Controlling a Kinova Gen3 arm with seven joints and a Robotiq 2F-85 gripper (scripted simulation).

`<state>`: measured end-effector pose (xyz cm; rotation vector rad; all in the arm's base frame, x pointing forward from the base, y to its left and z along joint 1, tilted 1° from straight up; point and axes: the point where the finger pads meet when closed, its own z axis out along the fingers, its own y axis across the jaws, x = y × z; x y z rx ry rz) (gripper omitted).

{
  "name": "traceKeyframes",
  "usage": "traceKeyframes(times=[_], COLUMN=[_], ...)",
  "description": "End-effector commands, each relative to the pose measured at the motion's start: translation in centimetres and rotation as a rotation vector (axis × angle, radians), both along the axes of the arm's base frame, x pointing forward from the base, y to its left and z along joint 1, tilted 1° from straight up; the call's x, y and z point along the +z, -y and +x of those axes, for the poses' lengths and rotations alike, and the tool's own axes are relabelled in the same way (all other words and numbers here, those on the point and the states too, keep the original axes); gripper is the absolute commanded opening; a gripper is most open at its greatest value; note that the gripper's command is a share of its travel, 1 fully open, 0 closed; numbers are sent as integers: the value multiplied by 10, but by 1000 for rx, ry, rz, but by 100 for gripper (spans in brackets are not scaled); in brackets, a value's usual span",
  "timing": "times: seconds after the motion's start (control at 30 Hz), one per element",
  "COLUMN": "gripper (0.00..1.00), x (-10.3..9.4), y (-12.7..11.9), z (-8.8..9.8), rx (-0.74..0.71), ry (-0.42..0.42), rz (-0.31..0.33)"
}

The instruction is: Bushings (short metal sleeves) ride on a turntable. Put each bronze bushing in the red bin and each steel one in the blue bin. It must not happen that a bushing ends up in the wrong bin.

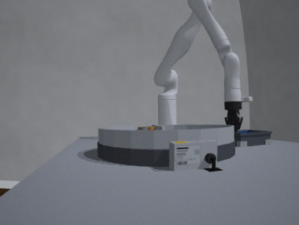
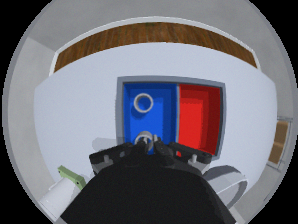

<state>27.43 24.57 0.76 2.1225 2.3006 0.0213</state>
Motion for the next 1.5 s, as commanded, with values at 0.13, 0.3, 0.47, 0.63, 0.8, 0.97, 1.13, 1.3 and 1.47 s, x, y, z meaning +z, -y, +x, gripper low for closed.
traceKeyframes(times=[0.13,0.3,0.47,0.63,0.8,0.97,1.13,1.3,1.47], gripper=[0,0,0,16,16,16,16,16,16], x=[-1,-1,-1,-1,-1,-1,-1,-1,-1], y=[0,0,0,0,0,0,0,0,0], z=[-1,-1,-1,-1,-1,-1,-1,-1,-1], rx=[2,2,2,2,2,2,2,2,2], ry=[-2,-2,-2,-2,-2,-2,-2,-2,-2], rz=[-1,-1,-1,-1,-1,-1,-1,-1,-1])
